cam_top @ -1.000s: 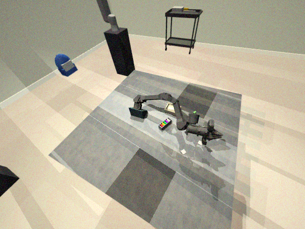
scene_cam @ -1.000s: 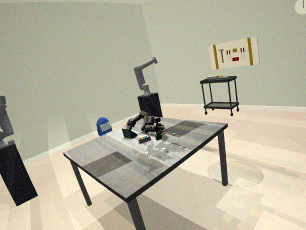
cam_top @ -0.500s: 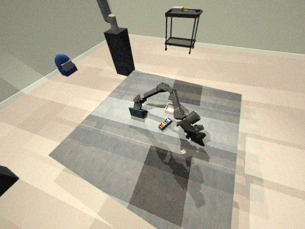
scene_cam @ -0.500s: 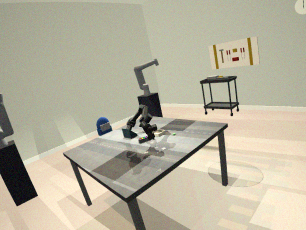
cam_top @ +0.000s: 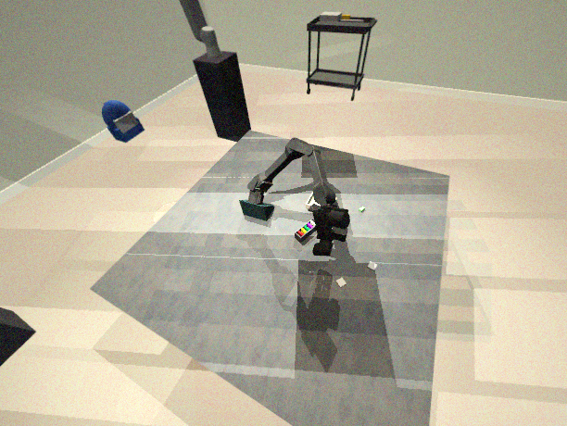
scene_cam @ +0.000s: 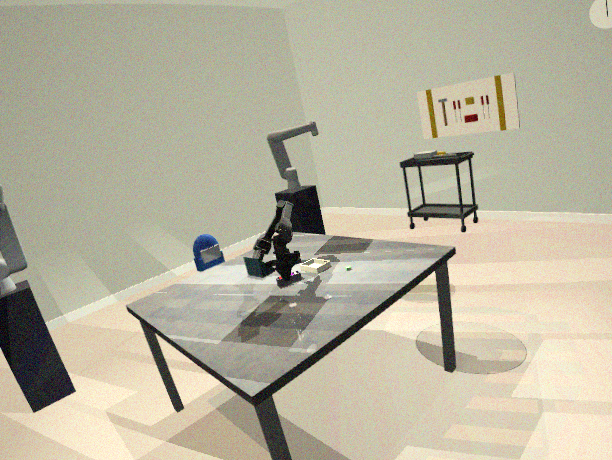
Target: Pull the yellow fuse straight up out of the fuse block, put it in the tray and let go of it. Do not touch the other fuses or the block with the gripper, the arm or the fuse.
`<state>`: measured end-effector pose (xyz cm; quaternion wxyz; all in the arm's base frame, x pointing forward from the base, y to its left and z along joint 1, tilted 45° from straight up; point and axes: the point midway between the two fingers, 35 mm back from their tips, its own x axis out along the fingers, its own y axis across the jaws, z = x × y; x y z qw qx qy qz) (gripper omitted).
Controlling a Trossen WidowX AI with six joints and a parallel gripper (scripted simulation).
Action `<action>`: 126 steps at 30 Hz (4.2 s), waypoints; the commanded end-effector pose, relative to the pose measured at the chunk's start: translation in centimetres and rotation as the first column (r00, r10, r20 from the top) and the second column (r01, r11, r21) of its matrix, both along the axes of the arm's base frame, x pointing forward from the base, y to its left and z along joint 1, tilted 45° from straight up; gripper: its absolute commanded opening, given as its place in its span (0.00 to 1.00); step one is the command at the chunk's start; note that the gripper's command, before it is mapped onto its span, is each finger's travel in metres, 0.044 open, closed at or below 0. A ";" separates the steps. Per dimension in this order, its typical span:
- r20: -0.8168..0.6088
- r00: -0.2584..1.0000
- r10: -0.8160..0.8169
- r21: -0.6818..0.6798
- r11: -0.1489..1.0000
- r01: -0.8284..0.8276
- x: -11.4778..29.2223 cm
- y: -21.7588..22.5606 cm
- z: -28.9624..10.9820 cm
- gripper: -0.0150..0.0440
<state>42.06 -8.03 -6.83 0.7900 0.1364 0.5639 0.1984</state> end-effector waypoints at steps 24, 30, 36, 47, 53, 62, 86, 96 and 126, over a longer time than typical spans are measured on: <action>-0.587 0.802 -0.111 0.223 0.930 0.292 -13.9 5.5 5.5 0.38; -0.587 0.802 -0.111 0.223 0.930 0.292 -13.9 5.9 5.1 0.38; -0.587 0.802 -0.111 0.223 0.930 0.292 -14.0 6.3 4.7 0.38; -0.587 0.802 -0.110 0.224 0.930 0.292 -14.1 7.1 3.9 0.38; -0.587 0.802 -0.110 0.224 0.930 0.292 -14.2 7.3 3.7 0.38; -0.587 0.802 -0.110 0.224 0.930 0.292 -14.2 7.3 3.7 0.38; -0.587 0.802 -0.110 0.225 0.930 0.292 -14.3 8.1 3.0 0.38; -0.582 0.806 -0.108 0.221 0.932 0.285 -14.2 7.9 3.1 0.31; -0.584 0.805 -0.110 0.221 0.932 0.287 -14.1 7.2 3.8 0.25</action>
